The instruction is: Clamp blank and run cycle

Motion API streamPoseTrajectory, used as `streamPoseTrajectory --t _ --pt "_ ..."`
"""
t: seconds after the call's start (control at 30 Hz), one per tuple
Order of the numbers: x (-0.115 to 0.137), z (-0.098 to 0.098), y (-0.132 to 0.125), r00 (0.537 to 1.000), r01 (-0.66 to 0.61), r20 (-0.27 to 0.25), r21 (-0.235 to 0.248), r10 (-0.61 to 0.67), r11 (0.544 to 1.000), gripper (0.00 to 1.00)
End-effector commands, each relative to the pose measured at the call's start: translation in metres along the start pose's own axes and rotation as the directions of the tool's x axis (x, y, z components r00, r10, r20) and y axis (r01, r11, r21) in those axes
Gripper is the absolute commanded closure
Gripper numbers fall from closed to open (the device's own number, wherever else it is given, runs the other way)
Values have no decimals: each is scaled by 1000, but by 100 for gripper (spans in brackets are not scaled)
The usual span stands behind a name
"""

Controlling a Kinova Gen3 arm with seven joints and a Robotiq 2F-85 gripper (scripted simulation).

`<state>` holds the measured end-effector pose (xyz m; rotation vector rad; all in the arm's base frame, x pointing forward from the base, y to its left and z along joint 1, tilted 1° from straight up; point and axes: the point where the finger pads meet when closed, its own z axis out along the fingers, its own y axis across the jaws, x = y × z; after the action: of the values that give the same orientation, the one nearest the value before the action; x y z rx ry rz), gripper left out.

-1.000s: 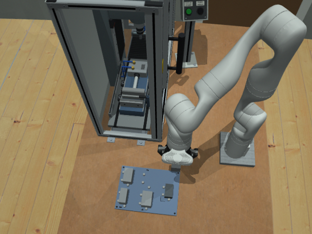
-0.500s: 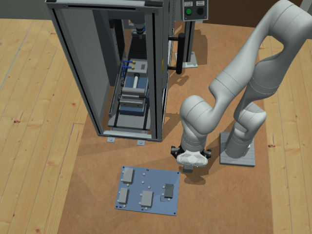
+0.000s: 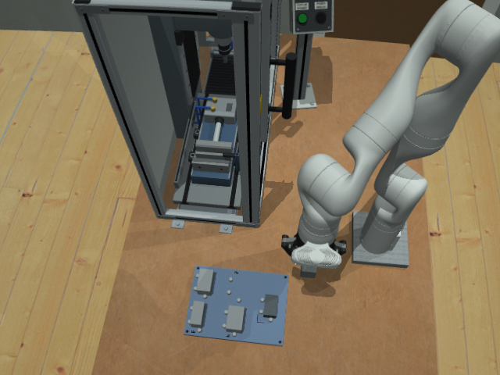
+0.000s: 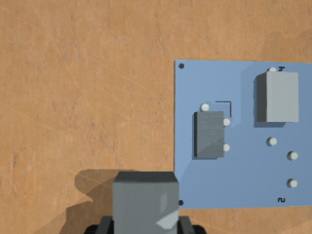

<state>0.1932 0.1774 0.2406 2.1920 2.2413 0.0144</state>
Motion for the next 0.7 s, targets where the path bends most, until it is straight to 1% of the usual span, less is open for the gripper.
streamPoseTrajectory --t 0.0,0.07,0.17,0.57,0.67 --pt "0 0 0 1000 0 -1 -1 0 1000 90" --pt "0 0 0 996 92 -1 -1 -92 996 90" --pt "0 0 0 974 228 -1 -1 -228 974 90" --pt "0 0 0 974 228 -1 -1 -228 974 90" --pt "0 0 0 933 360 -1 -1 -360 933 90"
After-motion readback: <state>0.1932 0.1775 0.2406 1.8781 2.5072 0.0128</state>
